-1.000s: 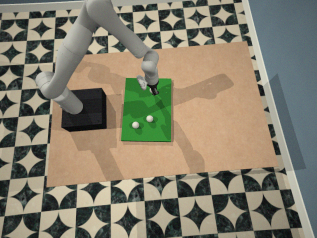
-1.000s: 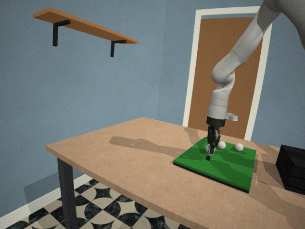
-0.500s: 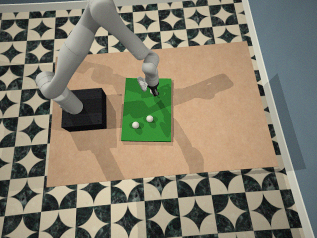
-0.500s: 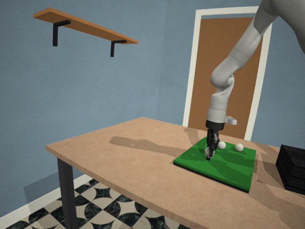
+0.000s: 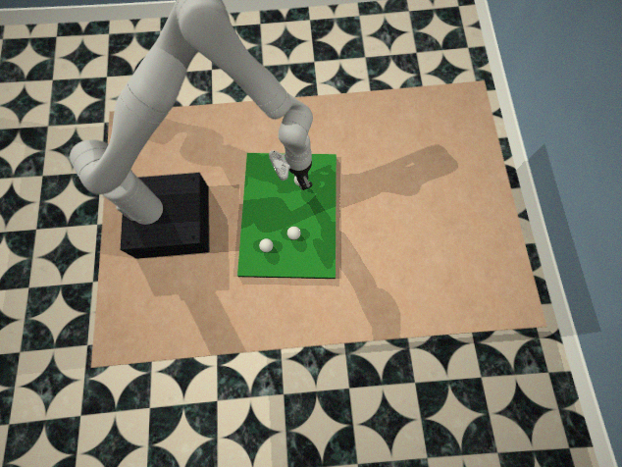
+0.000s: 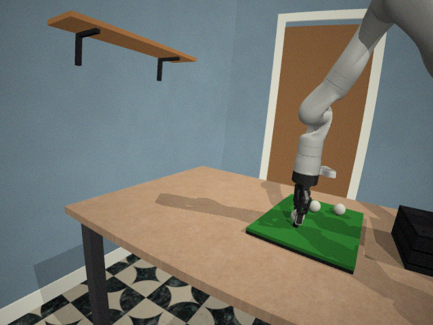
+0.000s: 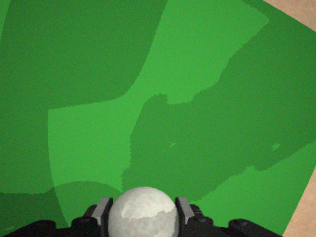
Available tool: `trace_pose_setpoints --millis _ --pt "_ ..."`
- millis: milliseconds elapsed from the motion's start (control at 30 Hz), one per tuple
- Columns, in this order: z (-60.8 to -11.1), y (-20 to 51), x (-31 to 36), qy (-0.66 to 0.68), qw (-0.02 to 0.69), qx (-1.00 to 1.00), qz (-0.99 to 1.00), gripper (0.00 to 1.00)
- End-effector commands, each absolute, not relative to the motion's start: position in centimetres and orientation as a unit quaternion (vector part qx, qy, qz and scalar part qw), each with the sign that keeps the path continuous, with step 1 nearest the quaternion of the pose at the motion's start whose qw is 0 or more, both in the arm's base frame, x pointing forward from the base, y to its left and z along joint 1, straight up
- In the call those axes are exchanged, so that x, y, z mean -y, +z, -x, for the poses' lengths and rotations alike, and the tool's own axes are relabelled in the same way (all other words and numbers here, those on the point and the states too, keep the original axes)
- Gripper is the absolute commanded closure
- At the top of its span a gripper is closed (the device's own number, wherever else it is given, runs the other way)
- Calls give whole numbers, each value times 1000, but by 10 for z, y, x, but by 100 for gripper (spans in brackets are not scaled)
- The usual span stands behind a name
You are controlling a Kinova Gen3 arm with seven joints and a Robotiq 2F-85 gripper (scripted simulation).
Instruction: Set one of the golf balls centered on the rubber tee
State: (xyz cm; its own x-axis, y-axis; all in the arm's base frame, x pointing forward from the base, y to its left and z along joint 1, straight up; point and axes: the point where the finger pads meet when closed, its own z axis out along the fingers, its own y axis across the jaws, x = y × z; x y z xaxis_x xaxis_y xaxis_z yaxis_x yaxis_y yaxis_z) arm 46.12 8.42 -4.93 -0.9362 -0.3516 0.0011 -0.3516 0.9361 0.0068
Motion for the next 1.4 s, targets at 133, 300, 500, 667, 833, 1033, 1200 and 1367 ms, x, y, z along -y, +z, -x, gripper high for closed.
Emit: trace_pose_setpoints --millis 133,300,500,667,833,1033,1200,1367 --pt "-462 -49 -84 -3 0 984 -179 0" --pt "-462 -49 -84 -3 0 984 -179 0" --pt "-462 -49 -84 -3 0 984 -179 0" --pt "-462 -49 -84 -3 0 984 -179 0" --pt "-462 -49 -84 -3 0 984 -179 0" --pt "-462 -49 -84 -3 0 984 -179 0" --pt "-462 -45 -84 -3 0 984 -179 0" --pt "-463 -20 -84 -3 0 984 -179 0"
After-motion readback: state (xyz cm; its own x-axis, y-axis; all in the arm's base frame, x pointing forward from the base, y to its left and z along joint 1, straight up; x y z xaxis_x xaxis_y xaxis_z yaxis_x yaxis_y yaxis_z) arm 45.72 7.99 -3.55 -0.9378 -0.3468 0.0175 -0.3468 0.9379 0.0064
